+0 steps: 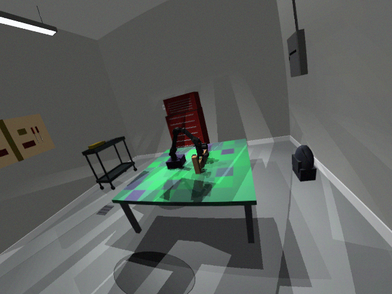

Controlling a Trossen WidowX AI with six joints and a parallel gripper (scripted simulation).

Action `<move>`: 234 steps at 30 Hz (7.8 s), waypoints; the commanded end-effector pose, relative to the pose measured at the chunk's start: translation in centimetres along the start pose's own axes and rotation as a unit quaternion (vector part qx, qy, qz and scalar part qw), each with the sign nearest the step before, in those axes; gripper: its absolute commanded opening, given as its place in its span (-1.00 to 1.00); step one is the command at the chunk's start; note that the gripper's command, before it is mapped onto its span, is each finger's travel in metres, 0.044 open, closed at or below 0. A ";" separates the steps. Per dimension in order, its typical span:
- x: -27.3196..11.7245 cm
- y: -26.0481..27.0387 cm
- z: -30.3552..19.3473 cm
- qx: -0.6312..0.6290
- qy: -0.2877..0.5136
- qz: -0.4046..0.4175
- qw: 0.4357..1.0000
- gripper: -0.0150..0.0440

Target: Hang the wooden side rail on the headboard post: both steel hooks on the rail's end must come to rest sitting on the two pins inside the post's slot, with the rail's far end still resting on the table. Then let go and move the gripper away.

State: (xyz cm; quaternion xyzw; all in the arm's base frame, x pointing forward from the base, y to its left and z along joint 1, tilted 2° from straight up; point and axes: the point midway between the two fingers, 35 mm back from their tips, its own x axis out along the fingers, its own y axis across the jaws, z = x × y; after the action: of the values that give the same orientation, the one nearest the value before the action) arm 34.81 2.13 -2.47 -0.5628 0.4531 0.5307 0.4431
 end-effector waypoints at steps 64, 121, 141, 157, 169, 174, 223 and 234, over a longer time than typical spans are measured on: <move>-1.4 -0.1 0.0 0.002 -0.002 -0.003 1.000 -0.49; -2.4 -0.1 0.0 0.002 -0.002 -0.003 1.000 -0.49; -2.7 -0.1 0.0 0.002 -0.002 -0.003 1.000 -0.49; -3.0 -0.1 0.0 0.002 -0.002 -0.003 1.000 -0.49; -3.2 -0.1 0.0 0.002 -0.002 -0.003 1.000 -0.49; -3.3 -0.1 0.0 0.002 -0.002 -0.003 1.000 -0.49; -3.3 -0.4 -0.3 0.002 -0.001 -0.003 1.000 -0.49; -3.1 -0.5 -0.5 0.002 -0.001 -0.003 1.000 -0.49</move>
State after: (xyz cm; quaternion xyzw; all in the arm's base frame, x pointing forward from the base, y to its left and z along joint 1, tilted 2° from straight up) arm 34.81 2.02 0.49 -0.5598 0.4541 0.5339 0.4419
